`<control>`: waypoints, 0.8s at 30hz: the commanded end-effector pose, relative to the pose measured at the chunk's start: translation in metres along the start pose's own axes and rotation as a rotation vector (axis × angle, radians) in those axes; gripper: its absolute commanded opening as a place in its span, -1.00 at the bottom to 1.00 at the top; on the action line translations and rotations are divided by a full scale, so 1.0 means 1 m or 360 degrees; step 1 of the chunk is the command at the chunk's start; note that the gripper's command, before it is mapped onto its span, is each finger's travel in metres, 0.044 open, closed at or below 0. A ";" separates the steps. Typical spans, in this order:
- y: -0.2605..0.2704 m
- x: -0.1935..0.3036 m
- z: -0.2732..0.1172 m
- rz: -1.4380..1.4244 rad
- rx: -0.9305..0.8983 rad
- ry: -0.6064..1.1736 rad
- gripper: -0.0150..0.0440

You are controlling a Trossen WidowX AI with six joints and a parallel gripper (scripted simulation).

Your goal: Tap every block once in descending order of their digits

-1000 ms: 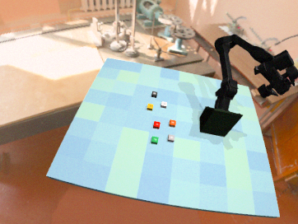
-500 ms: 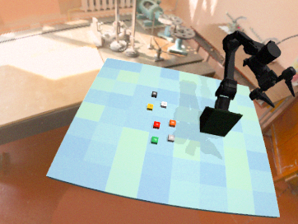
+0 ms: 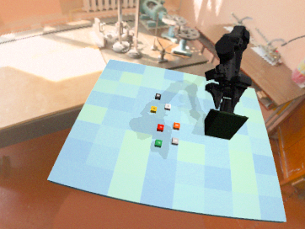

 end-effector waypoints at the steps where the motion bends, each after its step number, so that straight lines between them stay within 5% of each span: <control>1: -0.033 -0.045 -0.003 0.0135 0.0288 -0.0199 0.86; 10: -0.123 -0.111 -0.016 0.0368 0.0940 -0.0346 0.86; 18: -0.218 -0.137 -0.034 0.0522 0.1537 -0.0185 0.86; 24: -0.224 -0.138 -0.035 0.0530 0.1576 -0.0164 0.86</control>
Point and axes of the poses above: the point midway between the two fingers, 35 mm back from their tips, its own z axis out along the fingers, its own y axis across the jaws, x = y × z, the point moved 10 cm from there along -z, back along the fingers, and after that the axes turned 11 degrees about z, right-handed, at the moved point
